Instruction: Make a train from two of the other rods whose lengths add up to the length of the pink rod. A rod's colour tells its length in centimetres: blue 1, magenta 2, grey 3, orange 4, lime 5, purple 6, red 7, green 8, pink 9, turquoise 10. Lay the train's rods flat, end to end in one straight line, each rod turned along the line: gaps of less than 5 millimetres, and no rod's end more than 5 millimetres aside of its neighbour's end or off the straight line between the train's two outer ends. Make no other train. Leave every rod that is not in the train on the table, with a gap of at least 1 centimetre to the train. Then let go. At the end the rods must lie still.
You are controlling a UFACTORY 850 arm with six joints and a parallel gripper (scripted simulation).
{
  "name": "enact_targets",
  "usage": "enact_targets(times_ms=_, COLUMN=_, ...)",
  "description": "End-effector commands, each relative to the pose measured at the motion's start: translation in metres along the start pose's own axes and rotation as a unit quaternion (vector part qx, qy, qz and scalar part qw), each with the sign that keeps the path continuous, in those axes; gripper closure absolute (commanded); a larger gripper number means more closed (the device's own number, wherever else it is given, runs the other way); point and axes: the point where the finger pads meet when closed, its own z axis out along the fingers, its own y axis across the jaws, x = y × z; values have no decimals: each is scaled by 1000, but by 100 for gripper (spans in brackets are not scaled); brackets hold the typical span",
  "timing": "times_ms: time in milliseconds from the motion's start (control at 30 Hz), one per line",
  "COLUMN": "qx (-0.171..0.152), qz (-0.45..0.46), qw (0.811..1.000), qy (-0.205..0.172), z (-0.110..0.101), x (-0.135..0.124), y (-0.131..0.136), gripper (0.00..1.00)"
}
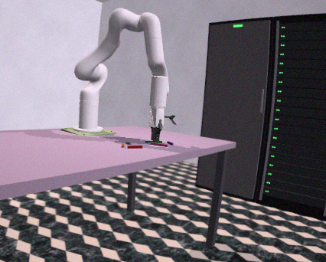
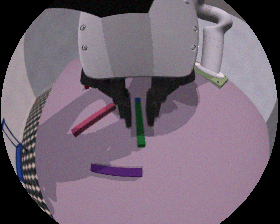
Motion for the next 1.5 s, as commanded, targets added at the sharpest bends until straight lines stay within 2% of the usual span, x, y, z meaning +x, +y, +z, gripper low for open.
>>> enact_targets(times_ms=0, qx=0, qz=0, qw=1000, qy=0, z=-8, x=0, y=0, gripper=76)
enact_targets(times_ms=433, qx=0, qz=0, qw=1000, qy=0, z=-73, x=0, y=0, gripper=76)
enact_targets(times_ms=733, qx=0, qz=0, qw=1000, qy=0, z=-81, x=0, y=0, gripper=76)
enact_targets(times_ms=767, qx=0, qz=0, qw=1000, qy=0, z=-81, x=0, y=0, gripper=0)
enact_targets(times_ms=1467, qx=0, qz=0, qw=1000, qy=0, z=-81, x=0, y=0, gripper=0)
